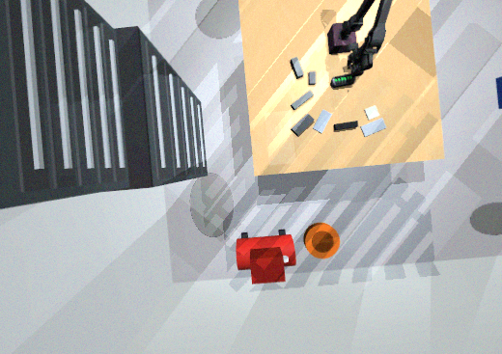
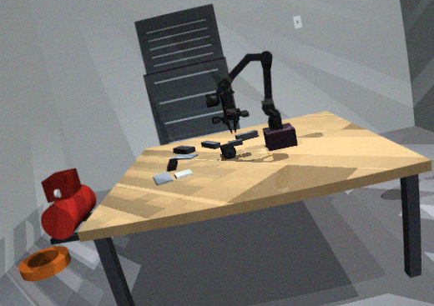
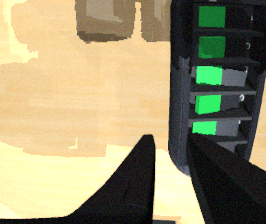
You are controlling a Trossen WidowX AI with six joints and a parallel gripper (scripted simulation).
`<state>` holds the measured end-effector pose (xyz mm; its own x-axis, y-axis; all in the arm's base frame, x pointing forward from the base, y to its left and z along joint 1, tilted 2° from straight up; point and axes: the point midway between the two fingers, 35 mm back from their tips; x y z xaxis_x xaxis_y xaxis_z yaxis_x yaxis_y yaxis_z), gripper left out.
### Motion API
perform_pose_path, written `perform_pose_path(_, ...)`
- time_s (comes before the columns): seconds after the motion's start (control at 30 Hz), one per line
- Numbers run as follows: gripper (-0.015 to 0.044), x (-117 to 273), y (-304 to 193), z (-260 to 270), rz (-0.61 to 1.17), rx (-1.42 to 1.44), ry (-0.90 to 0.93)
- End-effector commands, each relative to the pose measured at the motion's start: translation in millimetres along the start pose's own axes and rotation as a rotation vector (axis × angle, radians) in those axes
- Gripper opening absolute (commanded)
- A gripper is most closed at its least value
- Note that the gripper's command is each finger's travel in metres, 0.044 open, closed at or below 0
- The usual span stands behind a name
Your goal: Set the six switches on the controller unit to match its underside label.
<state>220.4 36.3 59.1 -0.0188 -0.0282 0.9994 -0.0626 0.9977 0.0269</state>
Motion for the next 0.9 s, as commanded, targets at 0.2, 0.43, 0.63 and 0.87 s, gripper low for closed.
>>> perform_pose_path(0.2, 0.0315, 0, 0, 0, 0.000, 0.000, 0.000)
perform_pose_path(0.43, 0.0440, 0, 0, 0, 0.000, 0.000, 0.000)
perform_pose_path(0.63, 0.0282, -28, -27, -2, -0.053, -0.001, -0.140)
perform_pose_path(0.87, 0.0099, -51, -53, 3, -0.062, 0.008, -0.292)
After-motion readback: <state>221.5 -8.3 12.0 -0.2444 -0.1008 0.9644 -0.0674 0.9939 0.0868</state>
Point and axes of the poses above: the point midway between the two fingers, 35 mm back from their tips, its own x axis back along the fingers, its own z axis across the jaws, y = z × x, and after that the axes turned 13 degrees about -x, right-handed
